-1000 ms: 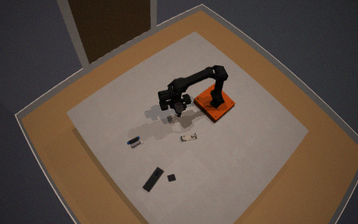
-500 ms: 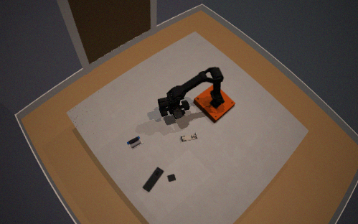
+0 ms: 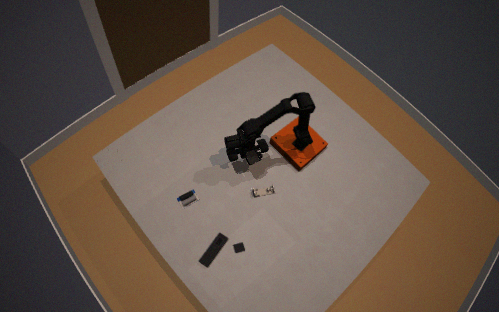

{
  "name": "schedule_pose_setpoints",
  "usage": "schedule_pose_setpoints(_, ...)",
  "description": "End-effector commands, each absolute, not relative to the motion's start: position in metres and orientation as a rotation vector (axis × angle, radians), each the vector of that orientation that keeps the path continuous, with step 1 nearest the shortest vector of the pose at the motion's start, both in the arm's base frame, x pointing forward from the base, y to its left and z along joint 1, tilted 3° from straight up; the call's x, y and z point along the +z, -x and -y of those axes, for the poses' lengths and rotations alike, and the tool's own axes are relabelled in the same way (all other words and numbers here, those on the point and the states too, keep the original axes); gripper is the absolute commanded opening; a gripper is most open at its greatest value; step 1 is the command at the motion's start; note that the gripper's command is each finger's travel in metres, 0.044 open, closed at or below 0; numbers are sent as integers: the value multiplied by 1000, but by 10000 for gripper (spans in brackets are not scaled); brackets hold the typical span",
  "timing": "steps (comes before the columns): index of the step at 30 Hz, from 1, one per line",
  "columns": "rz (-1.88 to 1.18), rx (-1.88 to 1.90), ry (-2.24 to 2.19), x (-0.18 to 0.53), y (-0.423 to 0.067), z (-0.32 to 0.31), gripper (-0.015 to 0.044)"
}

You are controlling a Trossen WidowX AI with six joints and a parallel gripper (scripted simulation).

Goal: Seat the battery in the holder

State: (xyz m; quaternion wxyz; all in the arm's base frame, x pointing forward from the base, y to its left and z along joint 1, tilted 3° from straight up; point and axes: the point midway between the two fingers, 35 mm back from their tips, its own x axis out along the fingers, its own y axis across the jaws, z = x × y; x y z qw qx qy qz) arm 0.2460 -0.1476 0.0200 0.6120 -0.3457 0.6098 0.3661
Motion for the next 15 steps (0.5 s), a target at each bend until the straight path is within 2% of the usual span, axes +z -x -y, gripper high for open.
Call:
schedule_pose_setpoints(1, -1399, 844, 805, 22, -240, 144, 0)
schedule_pose_setpoints(15, -1400, 845, 804, 22, -220, 133, 0)
